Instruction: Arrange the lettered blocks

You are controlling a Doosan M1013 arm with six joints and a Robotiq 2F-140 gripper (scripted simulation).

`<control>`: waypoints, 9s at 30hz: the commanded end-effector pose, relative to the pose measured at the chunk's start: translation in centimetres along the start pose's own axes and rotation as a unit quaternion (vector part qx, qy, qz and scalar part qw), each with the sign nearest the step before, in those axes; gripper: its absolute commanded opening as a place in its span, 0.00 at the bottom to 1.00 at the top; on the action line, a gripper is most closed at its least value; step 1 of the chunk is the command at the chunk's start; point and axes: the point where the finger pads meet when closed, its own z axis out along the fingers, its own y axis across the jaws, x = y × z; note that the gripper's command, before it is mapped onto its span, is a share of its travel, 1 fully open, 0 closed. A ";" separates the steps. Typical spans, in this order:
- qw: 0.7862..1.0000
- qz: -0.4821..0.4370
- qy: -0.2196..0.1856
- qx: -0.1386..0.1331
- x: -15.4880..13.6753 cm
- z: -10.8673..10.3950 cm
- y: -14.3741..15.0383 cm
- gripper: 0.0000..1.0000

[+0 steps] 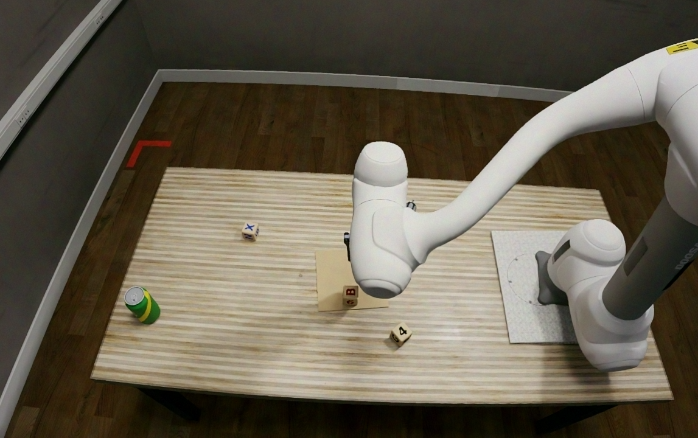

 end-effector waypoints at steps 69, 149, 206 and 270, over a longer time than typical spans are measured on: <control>1.000 -0.005 0.002 0.001 -3.7 10.0 4.0 0.31; 1.000 -0.005 0.002 0.001 -3.7 10.3 4.0 0.34; 1.000 -0.005 0.002 0.001 -3.7 1.3 4.0 1.00; 0.996 0.087 0.002 0.001 -17.4 0.8 35.8 0.53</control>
